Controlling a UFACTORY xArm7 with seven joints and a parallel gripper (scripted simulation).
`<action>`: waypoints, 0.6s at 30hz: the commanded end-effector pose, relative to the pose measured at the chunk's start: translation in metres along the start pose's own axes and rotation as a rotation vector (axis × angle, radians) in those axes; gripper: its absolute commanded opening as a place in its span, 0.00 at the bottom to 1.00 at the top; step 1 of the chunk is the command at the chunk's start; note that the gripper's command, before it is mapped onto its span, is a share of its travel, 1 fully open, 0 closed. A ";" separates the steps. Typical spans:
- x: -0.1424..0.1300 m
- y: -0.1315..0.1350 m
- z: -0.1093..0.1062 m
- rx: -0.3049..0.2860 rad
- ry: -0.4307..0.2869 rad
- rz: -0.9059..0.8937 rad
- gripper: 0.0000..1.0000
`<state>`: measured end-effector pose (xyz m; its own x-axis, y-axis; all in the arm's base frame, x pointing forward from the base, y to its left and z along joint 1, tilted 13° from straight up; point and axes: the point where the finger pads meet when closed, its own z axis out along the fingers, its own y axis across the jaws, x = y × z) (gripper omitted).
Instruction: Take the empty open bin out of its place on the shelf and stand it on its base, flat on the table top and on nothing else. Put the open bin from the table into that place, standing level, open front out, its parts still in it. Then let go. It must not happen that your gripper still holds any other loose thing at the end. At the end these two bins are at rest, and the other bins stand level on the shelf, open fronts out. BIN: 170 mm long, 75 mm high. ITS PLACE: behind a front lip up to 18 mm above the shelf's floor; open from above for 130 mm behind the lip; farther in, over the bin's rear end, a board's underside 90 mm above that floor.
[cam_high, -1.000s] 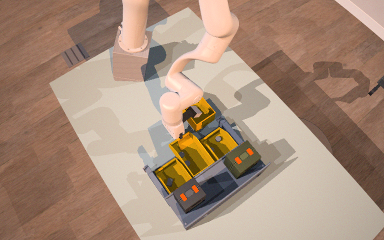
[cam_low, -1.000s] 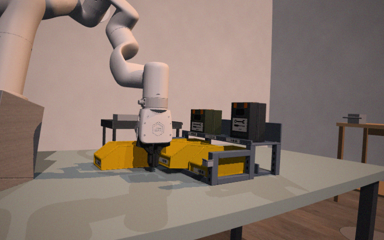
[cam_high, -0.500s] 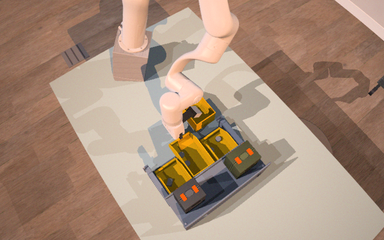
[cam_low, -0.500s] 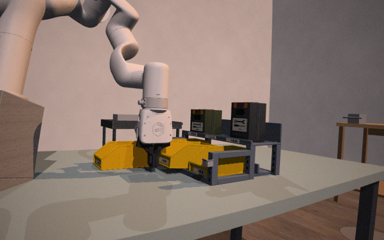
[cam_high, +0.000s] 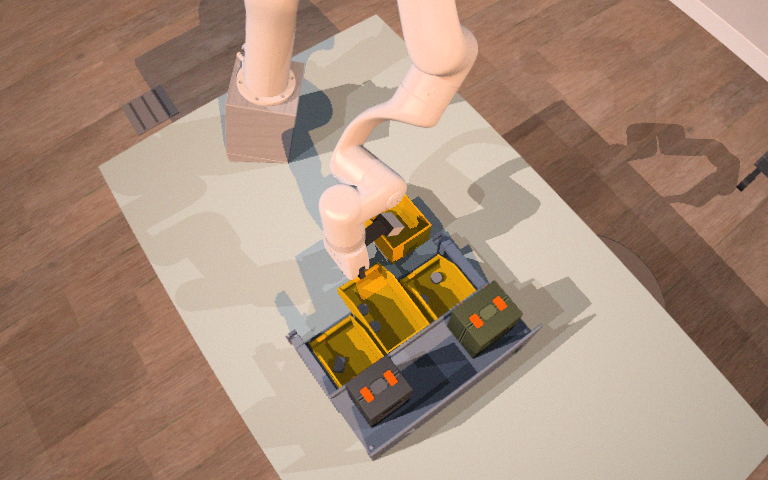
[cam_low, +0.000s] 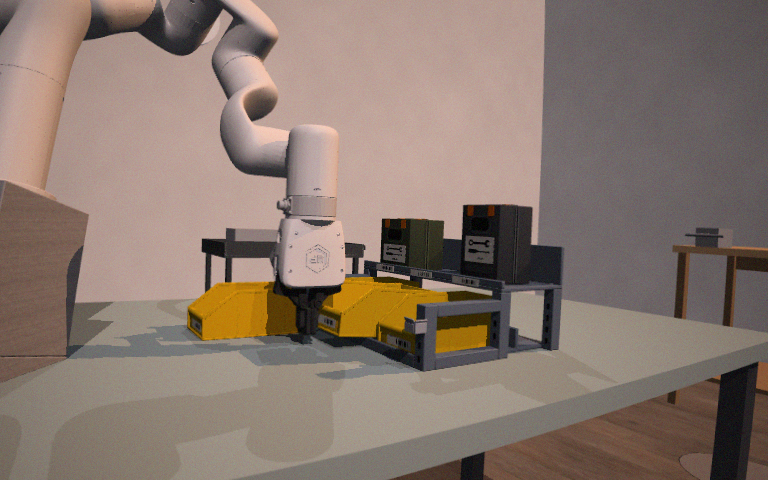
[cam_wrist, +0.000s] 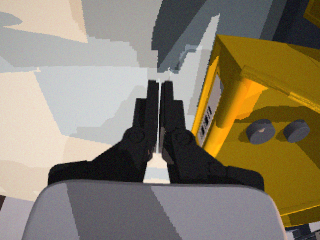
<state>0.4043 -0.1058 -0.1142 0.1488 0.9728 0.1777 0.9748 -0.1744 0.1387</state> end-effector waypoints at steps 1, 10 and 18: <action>-0.001 0.001 -0.001 -0.003 -0.001 0.001 0.00; -0.001 0.001 -0.001 -0.003 -0.001 0.001 0.00; -0.001 0.005 -0.001 -0.003 -0.001 0.001 0.00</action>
<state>0.4050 -0.1059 -0.1141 0.1489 0.9727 0.1777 0.9749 -0.1745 0.1384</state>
